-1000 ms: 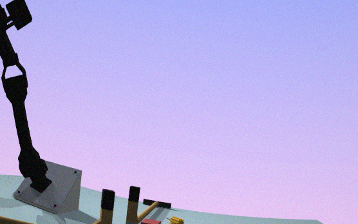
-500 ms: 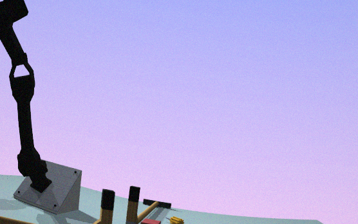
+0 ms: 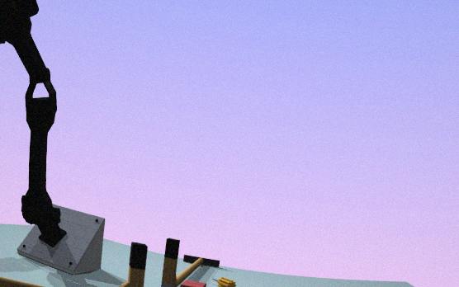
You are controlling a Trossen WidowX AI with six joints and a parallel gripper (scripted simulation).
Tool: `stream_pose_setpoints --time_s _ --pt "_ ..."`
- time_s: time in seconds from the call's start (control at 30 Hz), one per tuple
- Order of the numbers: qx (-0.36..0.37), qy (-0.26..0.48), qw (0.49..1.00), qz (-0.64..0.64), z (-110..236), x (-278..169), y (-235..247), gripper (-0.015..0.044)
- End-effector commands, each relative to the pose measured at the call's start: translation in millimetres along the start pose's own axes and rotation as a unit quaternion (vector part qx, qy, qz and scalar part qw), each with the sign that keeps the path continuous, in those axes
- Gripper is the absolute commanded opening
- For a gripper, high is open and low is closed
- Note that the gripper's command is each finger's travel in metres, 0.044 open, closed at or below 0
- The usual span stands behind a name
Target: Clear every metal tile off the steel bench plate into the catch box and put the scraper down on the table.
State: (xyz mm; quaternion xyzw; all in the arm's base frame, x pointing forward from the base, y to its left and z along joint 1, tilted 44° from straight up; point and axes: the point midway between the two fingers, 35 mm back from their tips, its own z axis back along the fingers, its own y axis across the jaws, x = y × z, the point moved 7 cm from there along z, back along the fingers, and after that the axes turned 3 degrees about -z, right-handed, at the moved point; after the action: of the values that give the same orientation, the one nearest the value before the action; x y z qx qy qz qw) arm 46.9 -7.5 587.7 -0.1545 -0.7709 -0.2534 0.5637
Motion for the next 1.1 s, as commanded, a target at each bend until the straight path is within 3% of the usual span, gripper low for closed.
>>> stream_pose_setpoints --time_s 0.0,1.07 --pt "-0.009 -0.019 1.0 0.014 11 4 10 0.044" --pt "-0.103 -0.097 0.982 0.126 45 -4 79 0.044"
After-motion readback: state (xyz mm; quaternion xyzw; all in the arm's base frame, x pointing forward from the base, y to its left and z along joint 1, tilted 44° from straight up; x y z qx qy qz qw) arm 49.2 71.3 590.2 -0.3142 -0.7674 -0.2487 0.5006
